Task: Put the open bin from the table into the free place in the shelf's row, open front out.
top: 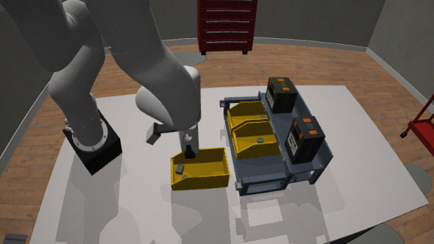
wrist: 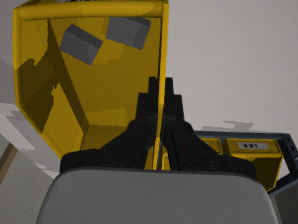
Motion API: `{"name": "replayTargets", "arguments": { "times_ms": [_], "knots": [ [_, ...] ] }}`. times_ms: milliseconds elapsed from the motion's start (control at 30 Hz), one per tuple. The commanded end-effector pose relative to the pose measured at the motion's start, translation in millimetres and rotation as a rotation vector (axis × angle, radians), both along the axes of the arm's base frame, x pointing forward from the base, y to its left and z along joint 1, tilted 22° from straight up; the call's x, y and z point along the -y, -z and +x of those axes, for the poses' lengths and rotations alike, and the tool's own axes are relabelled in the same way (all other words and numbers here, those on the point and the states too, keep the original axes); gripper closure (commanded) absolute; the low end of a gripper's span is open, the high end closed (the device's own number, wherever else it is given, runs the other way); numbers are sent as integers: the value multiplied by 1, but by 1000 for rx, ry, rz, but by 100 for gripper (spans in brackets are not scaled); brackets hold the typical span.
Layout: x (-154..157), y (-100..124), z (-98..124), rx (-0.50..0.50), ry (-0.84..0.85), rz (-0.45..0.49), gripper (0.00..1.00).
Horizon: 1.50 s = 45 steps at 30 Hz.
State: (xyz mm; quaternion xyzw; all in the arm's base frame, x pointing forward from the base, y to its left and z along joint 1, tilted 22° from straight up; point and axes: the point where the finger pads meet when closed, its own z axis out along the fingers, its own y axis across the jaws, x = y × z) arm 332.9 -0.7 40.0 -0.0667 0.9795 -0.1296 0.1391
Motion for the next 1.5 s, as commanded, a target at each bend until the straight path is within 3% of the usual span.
{"name": "replayTargets", "arguments": {
  "times_ms": [0, 200, 600, 767, 1467],
  "knots": [
    [0, -1, 1, 3, -1, 0, 100],
    [-5, -6, 22, 3, -1, 0, 100],
    [-5, -6, 22, 3, -1, 0, 100],
    [-8, -9, 33, 3, -1, 1, 100],
    [-7, -8, 29, 3, -1, 1, 100]
  ]
}}
